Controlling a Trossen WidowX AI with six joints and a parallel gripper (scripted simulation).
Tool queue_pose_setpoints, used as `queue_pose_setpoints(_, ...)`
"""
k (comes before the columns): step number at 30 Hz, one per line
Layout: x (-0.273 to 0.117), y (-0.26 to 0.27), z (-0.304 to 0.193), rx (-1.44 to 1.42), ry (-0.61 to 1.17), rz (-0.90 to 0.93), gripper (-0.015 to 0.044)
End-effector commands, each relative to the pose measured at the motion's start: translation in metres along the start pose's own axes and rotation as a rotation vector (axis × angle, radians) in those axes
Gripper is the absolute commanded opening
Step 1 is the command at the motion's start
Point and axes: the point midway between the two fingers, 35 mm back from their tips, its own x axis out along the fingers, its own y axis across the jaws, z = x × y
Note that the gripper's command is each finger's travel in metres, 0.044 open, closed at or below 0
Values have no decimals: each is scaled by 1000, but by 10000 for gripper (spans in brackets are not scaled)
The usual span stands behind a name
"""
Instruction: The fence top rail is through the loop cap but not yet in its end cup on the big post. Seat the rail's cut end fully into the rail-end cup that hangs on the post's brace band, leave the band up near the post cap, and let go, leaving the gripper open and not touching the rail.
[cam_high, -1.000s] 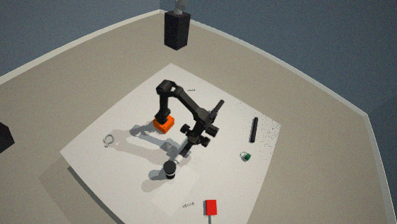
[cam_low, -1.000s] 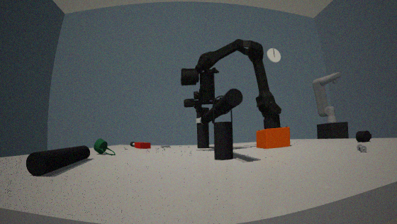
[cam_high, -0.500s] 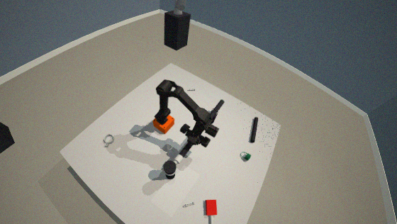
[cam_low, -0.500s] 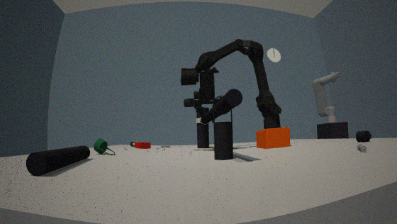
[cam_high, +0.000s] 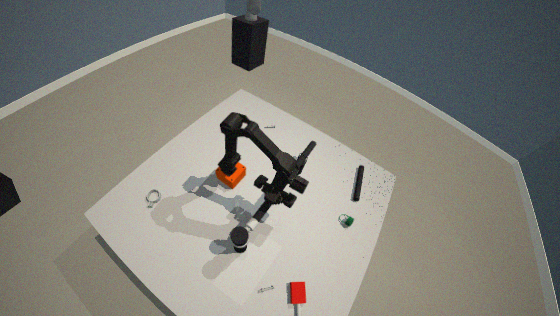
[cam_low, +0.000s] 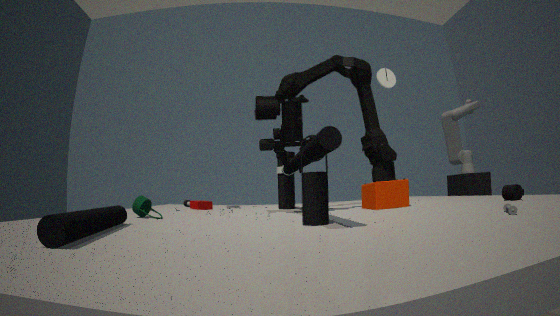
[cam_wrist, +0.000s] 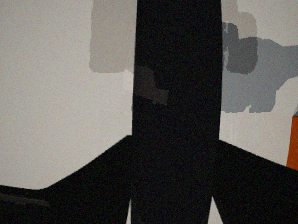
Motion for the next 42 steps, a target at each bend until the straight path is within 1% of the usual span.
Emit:
queue_pose_setpoints(1,-3,0,4,0,-12,6,0)
queue_pose_setpoints(18,0,0,2,0,0,-2,0)
queue_pose_setpoints(42,0,0,20,0,-2,-2,0)
